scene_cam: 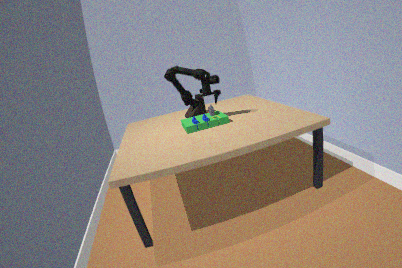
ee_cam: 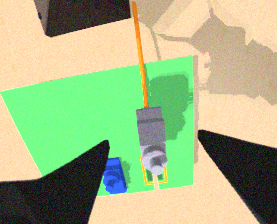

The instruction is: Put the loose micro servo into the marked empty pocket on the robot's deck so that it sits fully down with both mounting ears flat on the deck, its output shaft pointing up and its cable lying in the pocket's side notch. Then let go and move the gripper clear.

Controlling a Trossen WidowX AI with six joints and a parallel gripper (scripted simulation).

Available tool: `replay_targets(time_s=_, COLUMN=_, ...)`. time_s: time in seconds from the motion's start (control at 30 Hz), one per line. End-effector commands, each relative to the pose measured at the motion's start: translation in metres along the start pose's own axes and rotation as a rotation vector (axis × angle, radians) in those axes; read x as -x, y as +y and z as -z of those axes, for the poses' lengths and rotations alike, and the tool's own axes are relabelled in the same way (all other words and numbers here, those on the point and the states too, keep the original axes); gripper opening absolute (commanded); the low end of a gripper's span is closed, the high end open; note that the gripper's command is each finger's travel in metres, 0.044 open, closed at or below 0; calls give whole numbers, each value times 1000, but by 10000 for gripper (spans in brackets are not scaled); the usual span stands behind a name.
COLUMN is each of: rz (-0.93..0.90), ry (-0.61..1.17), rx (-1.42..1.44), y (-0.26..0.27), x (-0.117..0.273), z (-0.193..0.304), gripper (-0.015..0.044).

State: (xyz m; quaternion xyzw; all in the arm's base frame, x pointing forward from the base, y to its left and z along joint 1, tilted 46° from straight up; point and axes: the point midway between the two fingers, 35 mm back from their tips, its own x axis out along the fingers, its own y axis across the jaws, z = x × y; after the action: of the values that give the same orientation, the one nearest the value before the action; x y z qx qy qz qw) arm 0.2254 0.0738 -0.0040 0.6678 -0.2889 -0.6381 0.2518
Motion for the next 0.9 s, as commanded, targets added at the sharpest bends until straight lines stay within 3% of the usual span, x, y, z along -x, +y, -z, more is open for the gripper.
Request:
replay_targets(time_s=0.0, rz=-3, ry=3, rx=6, y=0, x=-5, z=0, gripper=440)
replay_targets(time_s=0.4, rz=-4, ry=3, rx=6, y=0, x=-21, z=0, gripper=440)
replay_targets(time_s=0.8, rz=-4, ry=3, rx=6, y=0, x=-21, z=0, gripper=125)
replay_targets(time_s=0.87, rz=-4, ry=3, rx=6, y=0, x=-21, z=0, gripper=112)
